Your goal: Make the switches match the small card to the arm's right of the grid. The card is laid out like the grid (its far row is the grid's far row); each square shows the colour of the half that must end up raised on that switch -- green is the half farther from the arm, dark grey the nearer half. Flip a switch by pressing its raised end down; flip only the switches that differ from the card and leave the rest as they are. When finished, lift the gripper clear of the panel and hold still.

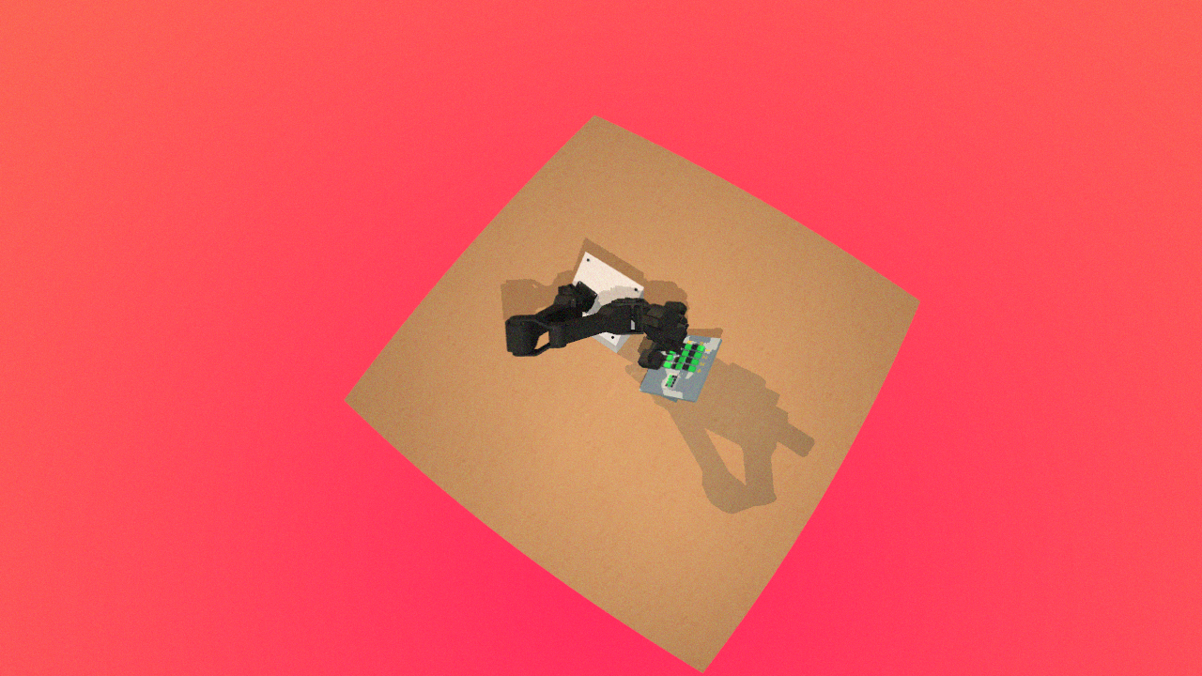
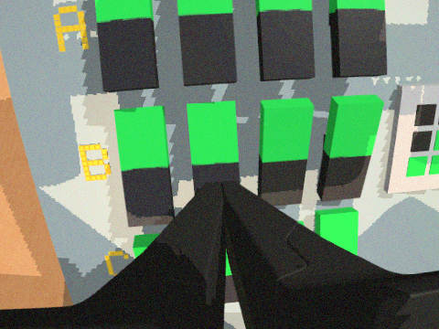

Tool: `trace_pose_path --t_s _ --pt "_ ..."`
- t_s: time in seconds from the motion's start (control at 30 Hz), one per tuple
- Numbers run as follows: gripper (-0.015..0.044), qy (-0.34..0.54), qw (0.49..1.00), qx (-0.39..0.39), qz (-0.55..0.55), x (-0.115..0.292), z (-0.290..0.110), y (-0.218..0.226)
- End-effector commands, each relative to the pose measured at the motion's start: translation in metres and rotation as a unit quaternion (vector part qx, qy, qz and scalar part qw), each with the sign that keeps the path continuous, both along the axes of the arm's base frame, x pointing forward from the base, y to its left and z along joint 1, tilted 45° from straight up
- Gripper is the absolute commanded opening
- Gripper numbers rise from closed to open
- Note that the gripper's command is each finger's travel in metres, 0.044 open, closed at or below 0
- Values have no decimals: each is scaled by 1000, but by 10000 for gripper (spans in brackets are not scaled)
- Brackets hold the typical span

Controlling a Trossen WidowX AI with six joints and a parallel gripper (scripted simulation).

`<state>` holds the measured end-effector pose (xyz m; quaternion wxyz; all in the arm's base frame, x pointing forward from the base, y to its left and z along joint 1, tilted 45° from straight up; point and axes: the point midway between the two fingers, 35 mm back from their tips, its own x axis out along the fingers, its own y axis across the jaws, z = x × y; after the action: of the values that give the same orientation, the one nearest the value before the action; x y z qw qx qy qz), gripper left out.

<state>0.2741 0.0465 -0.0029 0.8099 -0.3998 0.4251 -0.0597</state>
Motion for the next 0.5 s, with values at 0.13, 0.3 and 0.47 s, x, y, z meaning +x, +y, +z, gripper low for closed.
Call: trace_pose_path --t_s 0.13,0.3,0.47 --pt "0 2 1000 0 2 0 -1 0" --pt "0 2 1000 0 2 1 -2 -1" --pt "0 2 1000 0 2 1 -2 -1"
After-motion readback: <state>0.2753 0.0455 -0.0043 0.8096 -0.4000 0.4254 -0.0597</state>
